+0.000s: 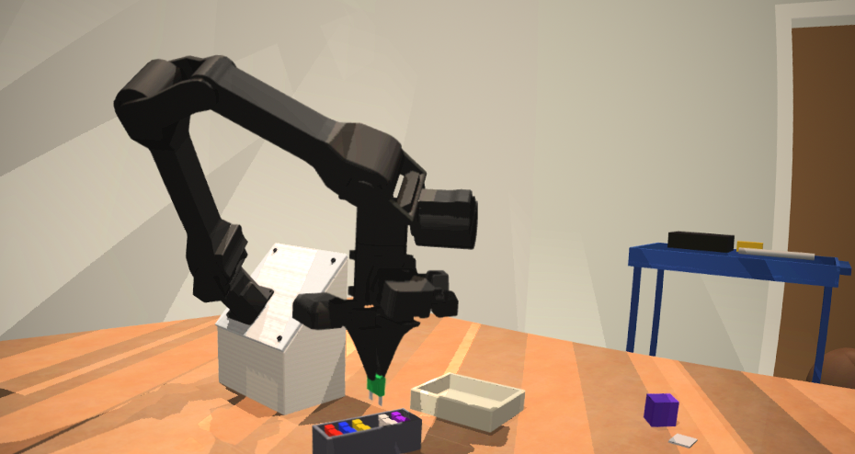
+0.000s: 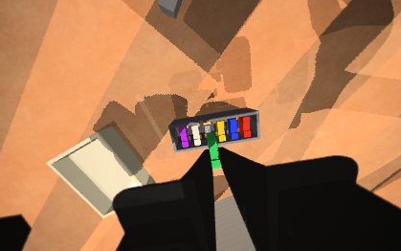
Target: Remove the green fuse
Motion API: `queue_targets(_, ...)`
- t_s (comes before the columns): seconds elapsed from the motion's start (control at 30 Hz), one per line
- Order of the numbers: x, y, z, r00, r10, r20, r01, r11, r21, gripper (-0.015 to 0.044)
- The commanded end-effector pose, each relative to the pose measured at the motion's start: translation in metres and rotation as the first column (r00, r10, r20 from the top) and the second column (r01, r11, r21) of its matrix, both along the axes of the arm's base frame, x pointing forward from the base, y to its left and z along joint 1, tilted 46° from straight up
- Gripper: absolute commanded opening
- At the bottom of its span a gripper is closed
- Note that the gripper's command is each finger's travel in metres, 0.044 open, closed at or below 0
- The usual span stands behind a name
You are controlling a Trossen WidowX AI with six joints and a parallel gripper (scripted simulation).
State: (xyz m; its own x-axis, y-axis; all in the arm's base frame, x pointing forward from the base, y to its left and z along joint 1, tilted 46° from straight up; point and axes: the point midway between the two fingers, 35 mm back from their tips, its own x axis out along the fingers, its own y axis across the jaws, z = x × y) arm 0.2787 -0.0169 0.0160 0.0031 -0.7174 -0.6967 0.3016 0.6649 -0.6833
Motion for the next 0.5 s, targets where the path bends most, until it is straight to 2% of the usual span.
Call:
queue_targets(0.0, 0.005, 0.01, -0.006, 1.0, 0.003, 0.004, -0.003, 1.0, 0.007, 0.0)
queue_targets(0.47, 0.019, 0.064, -0.052, 1.0, 0.007, 0.005, -0.007, 1.0, 0.022, 0.0)
